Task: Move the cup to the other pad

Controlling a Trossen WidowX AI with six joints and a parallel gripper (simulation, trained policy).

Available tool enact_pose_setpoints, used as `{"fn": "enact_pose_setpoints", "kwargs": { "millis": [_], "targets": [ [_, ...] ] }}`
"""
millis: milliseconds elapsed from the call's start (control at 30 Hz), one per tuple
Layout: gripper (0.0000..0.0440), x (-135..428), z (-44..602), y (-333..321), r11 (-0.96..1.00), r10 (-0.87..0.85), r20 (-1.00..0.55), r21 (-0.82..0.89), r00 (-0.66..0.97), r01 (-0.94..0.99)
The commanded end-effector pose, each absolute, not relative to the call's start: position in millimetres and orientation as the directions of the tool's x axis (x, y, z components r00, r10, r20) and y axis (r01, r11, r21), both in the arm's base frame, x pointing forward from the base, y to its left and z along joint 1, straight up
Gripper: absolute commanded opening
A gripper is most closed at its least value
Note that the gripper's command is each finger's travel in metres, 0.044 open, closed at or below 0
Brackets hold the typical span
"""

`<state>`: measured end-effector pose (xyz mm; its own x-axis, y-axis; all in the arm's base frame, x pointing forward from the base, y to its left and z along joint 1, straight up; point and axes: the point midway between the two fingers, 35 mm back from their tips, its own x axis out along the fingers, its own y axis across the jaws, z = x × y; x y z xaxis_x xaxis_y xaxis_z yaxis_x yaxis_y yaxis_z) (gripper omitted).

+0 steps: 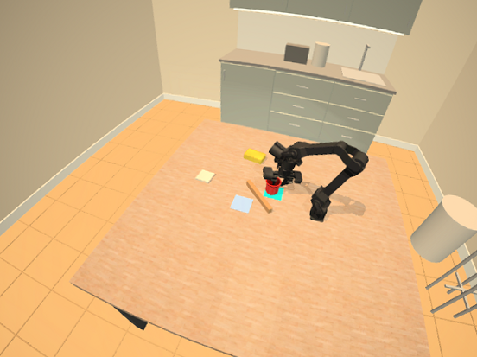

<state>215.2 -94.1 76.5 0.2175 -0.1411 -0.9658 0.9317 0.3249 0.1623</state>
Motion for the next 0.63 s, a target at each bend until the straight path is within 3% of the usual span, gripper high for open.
{"fn": "enact_pose_setpoints", "kwargs": {
  "millis": [0,367,600],
  "targets": [
    [0.0207,212.3,79.1,-92.9,0.331,-0.139,-0.959,0.19,0.247,0.924],
    [0.0277,207.0,93.8,-93.0,0.331,-0.152,-0.937,0.251,0.314,0.91],
    [0.0296,203.6,108.6,-95.0,0.331,-0.169,-0.92,0.284,0.353,0.9]
  ]
}}
